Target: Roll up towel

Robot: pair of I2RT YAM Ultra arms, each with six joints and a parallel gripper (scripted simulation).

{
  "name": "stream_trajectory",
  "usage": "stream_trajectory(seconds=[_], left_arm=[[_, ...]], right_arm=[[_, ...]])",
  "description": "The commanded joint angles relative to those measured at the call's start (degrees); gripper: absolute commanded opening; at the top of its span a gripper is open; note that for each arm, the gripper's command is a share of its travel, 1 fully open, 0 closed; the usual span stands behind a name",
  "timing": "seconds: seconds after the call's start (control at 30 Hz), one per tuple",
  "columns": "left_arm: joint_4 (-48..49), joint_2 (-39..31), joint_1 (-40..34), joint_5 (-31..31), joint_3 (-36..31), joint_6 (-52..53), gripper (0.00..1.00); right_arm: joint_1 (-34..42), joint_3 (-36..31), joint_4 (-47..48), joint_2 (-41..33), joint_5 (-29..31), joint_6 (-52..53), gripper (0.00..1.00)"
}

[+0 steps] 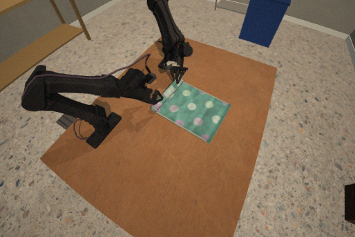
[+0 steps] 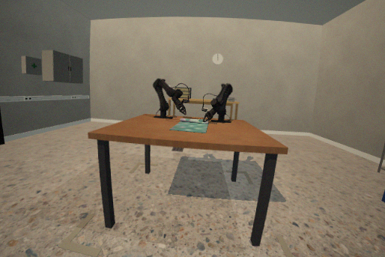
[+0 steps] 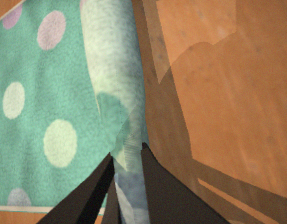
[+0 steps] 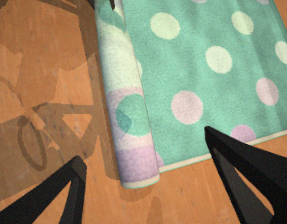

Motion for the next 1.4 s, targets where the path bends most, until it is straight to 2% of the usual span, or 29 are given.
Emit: stream_trajectory(seconds=[0.0, 0.23, 0.47, 0.53, 1.03, 1.1, 1.37], left_arm=[[-0.75, 1.36, 0.02, 1.28, 0.89, -0.46, 0.18], [-6.23, 6.88, 2.33, 4.64, 5.66, -0.33, 0.18], [-14.83, 15.42, 5.28, 9.05, 12.91, 0.54, 0.18], [-14.83, 15.42, 5.28, 9.05, 12.91, 0.54, 0.18], [-38.86, 38.48, 10.36, 16.92, 31.56, 5.88, 0.18], [-38.86, 38.48, 10.36, 16.92, 31.56, 5.88, 0.18], [-50.61, 49.37, 11.71, 19.04, 39.8, 9.73, 0.18]], right_arm=[[0.55, -0.19, 1.65, 0.78, 0.18, -0.14, 0.98], [0.52, -0.58, 2.59, 1.31, 0.48, 0.17, 0.98], [0.48, -1.04, 3.95, 2.19, 0.87, 0.59, 0.98], [0.48, -1.04, 3.95, 2.19, 0.87, 0.59, 0.98], [0.46, -1.62, 5.82, 3.41, 1.38, 1.13, 0.98], [0.46, -1.62, 5.82, 3.41, 1.38, 1.13, 0.98], [0.46, -1.62, 5.84, 3.41, 1.38, 1.13, 0.98]])
